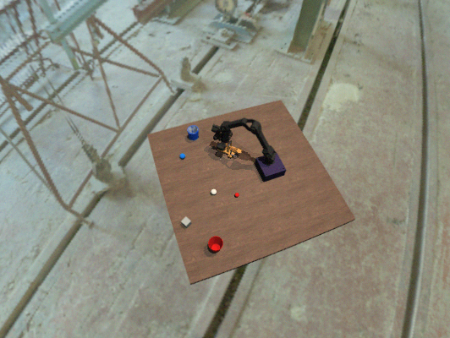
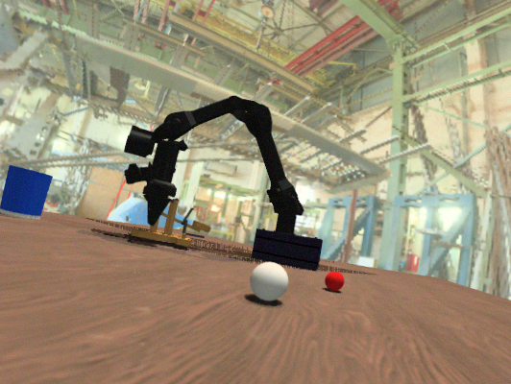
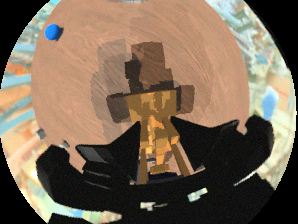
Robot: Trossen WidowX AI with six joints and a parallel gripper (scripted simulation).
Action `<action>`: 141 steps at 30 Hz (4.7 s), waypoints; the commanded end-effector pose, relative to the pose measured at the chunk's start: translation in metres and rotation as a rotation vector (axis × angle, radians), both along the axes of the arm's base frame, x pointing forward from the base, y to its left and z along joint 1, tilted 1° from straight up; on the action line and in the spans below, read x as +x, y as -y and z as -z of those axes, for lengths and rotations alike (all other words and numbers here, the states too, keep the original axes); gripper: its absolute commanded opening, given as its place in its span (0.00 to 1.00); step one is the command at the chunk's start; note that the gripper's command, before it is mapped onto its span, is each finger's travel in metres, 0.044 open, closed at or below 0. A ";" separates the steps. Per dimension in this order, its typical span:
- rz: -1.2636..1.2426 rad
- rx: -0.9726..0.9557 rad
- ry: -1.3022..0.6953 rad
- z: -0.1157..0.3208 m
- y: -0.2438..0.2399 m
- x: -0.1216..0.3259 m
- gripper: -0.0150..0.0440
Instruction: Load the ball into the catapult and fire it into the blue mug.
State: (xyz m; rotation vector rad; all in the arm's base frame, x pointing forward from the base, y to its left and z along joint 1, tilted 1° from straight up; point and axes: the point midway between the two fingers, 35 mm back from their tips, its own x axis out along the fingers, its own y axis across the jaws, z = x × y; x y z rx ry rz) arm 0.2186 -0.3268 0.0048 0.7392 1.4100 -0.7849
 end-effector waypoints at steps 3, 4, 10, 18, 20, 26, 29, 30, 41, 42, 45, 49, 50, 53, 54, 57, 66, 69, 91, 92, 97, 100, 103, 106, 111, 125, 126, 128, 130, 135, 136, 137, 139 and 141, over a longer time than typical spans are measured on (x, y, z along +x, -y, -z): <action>0.001 -0.001 0.003 0.008 0.000 0.000 0.25; 0.000 0.000 0.000 0.005 0.000 0.000 0.25; 0.000 0.000 0.000 0.005 0.000 0.000 0.30; 0.000 0.000 0.000 0.005 0.000 0.000 0.65; 0.000 0.000 0.000 0.005 0.000 0.000 0.74; 0.000 0.000 0.000 -0.036 0.001 0.001 1.00; 0.000 0.001 -0.001 -0.084 -0.004 -0.001 1.00; 0.000 0.001 -0.001 -0.092 -0.005 -0.002 1.00; -0.003 -0.018 0.012 -0.123 -0.005 -0.002 1.00; -0.003 -0.022 0.015 -0.135 -0.006 -0.003 1.00; -0.009 0.008 -0.006 -0.115 -0.008 -0.002 0.96; -0.125 0.012 -0.006 -0.107 -0.031 0.027 0.78; -0.159 0.013 -0.006 -0.104 -0.038 0.035 0.76; -0.218 0.014 -0.006 -0.097 -0.060 0.058 0.76; -0.234 0.014 -0.005 -0.095 -0.067 0.066 0.76; -0.308 0.014 -0.004 -0.084 -0.107 0.098 0.76; -0.555 0.017 -0.001 -0.049 -0.262 0.160 0.76; -0.639 0.018 -0.001 -0.037 -0.319 0.164 0.76; -0.793 0.021 -0.001 0.005 -0.420 0.140 0.76; -0.793 0.021 -0.001 0.007 -0.420 0.140 0.76; -0.793 0.021 -0.001 0.015 -0.420 0.140 0.76; -0.793 0.021 -0.001 0.020 -0.420 0.140 0.76; -0.793 0.021 -0.001 0.025 -0.420 0.141 0.76; -0.793 0.021 -0.001 0.030 -0.419 0.140 0.76; -0.793 0.021 -0.001 0.037 -0.419 0.140 0.76; -0.793 0.021 -0.001 0.039 -0.419 0.140 0.46; -0.793 0.021 -0.001 0.039 -0.419 0.140 0.45; -0.793 0.021 -0.001 0.039 -0.419 0.140 0.39; -0.793 0.021 -0.001 0.034 -0.420 0.141 0.31; -0.793 0.021 -0.001 0.001 -0.421 0.148 0.25; -0.793 0.021 0.000 -0.006 -0.422 0.149 0.25; -0.793 0.021 0.000 -0.013 -0.422 0.150 0.25; -0.793 0.021 0.000 -0.027 -0.422 0.151 0.25; -0.793 0.021 0.000 -0.041 -0.422 0.151 0.25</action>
